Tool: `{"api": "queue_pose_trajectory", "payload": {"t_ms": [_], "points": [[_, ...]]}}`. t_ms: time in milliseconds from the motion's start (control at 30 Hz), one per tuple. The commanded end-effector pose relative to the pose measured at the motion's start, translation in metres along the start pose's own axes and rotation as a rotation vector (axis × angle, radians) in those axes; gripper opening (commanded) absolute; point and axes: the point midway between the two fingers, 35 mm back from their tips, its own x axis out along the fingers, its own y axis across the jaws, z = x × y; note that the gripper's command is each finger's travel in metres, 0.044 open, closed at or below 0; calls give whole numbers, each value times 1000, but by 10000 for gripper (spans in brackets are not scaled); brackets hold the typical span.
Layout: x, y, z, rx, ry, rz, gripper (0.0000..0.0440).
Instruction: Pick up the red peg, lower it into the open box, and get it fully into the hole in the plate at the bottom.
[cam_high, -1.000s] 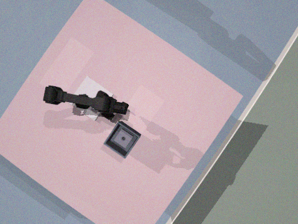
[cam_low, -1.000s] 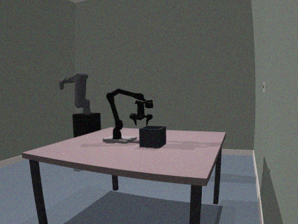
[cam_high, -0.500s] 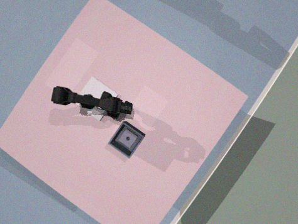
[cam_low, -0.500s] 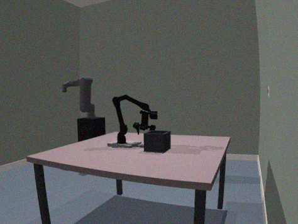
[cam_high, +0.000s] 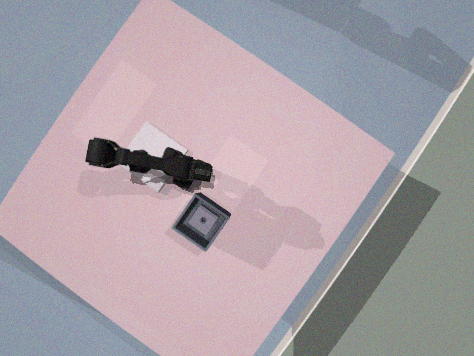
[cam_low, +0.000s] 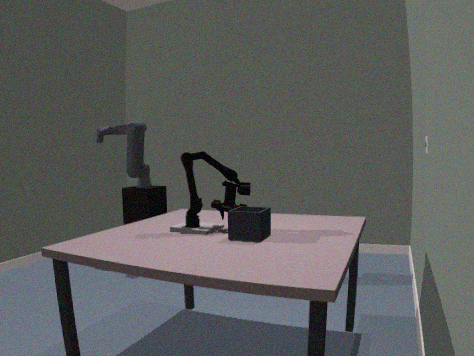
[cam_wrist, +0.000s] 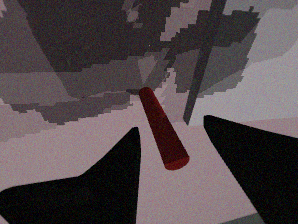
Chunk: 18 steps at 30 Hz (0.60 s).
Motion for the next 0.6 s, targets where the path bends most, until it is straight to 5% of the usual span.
{"api": "queue_pose_trajectory", "payload": {"t_ms": [0,233,567], "points": [[4,2,1,-14,-6,-3,186],[2,8,-3,-63,4,5,15],[-31,22,-20,-112,95,138,0]]}}
